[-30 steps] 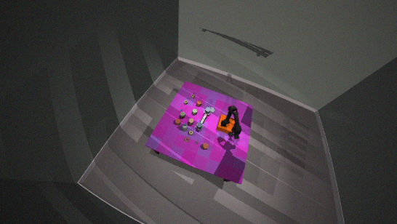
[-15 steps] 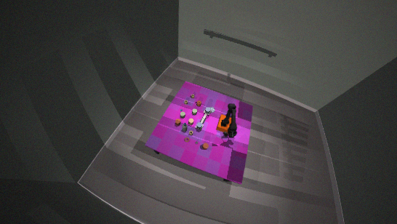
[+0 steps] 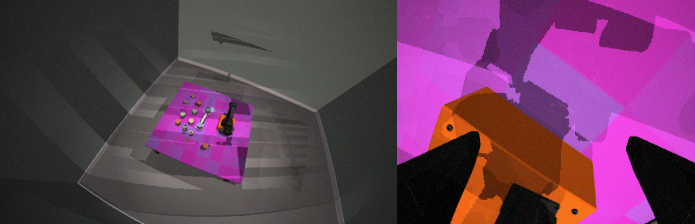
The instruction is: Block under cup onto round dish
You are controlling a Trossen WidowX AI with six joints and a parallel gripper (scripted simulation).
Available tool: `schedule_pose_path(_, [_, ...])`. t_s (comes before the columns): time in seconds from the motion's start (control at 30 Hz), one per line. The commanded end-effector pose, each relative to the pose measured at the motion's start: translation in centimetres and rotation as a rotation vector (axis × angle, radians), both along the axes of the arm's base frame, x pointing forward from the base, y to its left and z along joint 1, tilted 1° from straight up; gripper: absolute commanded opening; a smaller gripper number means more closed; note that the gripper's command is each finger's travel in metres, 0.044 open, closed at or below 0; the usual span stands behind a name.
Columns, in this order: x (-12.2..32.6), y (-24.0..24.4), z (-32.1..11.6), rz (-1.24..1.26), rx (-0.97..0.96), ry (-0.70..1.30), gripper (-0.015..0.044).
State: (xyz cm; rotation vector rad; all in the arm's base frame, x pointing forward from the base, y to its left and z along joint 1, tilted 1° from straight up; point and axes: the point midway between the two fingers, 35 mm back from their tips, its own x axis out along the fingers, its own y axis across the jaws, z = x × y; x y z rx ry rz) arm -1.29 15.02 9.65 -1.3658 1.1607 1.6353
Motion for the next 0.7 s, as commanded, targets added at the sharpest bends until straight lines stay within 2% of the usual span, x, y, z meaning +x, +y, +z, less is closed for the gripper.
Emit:
schedule_pose_path(0.0, [1.4, 0.1, 0.1, -0.101, 0.028, -0.031, 0.0440])
schedule_pose_path(0.67, [9.0, -1.4, 1.5, -0.694, 0.179, -0.207, 0.0440])
